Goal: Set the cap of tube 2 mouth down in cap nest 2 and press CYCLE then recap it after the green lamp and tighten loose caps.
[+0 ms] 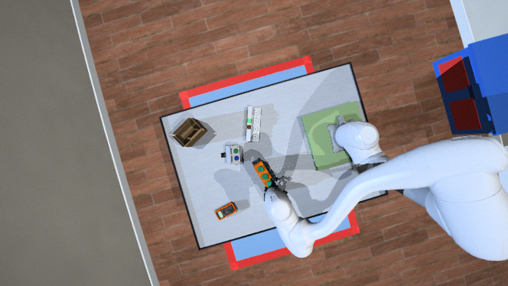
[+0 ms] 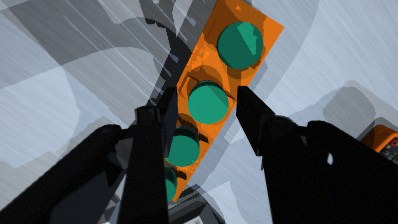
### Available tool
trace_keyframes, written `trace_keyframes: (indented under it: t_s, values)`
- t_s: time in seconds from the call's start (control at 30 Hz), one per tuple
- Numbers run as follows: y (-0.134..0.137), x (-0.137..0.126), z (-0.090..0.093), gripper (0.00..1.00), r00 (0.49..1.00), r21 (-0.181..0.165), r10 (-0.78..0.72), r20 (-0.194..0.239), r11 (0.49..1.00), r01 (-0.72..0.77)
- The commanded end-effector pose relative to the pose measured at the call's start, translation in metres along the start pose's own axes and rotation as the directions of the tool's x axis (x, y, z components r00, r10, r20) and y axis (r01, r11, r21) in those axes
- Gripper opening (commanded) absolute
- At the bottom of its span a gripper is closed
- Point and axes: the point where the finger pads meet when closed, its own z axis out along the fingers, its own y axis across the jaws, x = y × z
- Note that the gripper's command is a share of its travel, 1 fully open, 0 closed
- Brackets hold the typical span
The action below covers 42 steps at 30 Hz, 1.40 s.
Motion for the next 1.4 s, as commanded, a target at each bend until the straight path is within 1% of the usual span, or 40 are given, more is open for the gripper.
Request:
trace_keyframes:
  t_s: [0.0,0.03,0.5,0.63,0.73,0.8,0.9,1.03,1.13,1.27,1.37]
  values:
    - [0.0015,-0.0005,-0.0003,0.41,0.999,-0.009,-0.033,-0.010,0.999,0.032]
    - [0.0015,-0.0005,-0.0003,0.30,0.999,-0.009,-0.033,-0.010,0.999,0.032]
    - [0.0015,-0.0005,-0.0003,0.30,0.999,-0.009,-0.033,-0.010,0.999,0.032]
    - [0.0024,-0.0012,-0.0017,0.30,0.985,-0.007,0.171,-0.011,0.985,-0.171]
    - [0.0025,-0.0008,-0.0016,0.30,0.950,-0.005,0.311,-0.009,0.950,-0.311]
    - [0.0025,-0.0008,-0.0016,0.30,0.950,-0.005,0.311,-0.009,0.950,-0.311]
    - [0.0025,-0.0008,-0.0016,0.30,0.893,-0.004,0.450,-0.010,0.893,-0.450]
    - [0.0026,-0.0008,-0.0016,0.30,0.786,-0.002,0.618,-0.010,0.786,-0.618]
    - [0.0026,-0.0008,-0.0015,0.30,0.685,0.000,0.729,-0.010,0.685,-0.729]
    - [0.0026,-0.0008,-0.0015,0.30,0.529,0.002,0.849,-0.010,0.529,-0.849]
    - [0.0026,-0.0008,-0.0015,0.30,0.529,0.002,0.849,-0.010,0.529,-0.849]
